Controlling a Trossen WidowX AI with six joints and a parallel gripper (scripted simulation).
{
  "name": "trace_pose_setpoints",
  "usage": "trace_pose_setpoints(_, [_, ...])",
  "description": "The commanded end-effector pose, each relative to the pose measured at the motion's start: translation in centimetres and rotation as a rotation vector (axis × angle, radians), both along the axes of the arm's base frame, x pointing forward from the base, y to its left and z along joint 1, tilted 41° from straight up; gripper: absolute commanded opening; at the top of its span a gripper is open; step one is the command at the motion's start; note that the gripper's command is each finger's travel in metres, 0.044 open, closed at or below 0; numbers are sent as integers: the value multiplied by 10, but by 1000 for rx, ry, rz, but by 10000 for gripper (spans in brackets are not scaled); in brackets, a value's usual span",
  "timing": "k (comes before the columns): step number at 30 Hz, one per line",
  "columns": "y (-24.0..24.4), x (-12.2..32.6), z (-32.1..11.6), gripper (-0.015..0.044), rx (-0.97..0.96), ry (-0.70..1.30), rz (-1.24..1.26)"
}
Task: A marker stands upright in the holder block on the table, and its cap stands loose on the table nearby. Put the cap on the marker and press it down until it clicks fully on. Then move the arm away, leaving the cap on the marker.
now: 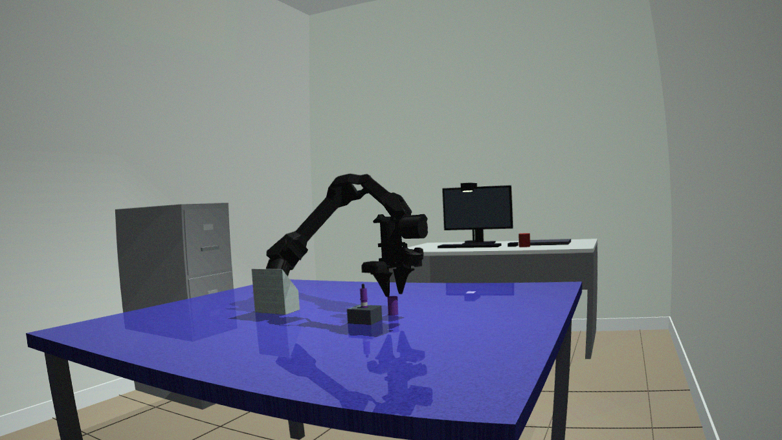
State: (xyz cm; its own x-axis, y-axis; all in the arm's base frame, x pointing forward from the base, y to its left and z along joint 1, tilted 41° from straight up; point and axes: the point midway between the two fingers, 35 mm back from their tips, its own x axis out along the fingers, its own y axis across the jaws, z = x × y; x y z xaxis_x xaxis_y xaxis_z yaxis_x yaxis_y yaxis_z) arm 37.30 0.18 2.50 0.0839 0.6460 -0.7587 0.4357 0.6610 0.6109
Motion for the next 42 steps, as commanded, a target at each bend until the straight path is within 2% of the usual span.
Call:
trace_pose_setpoints(1, [7,-3,-8,244,10,14,-1])
trace_pose_setpoints(24, [27,-2,-31,244,12,14,0])
trace_pose_setpoints(28, [27,-2,-31,139,12,14,0])
trace_pose_setpoints(37, [27,-1,-31,79,12,14,0])
trace_pose_setpoints(40, [24,-1,-27,0,11,14,0])
trace_pose_setpoints(42, [20,-1,-23,0,10,14,-1])
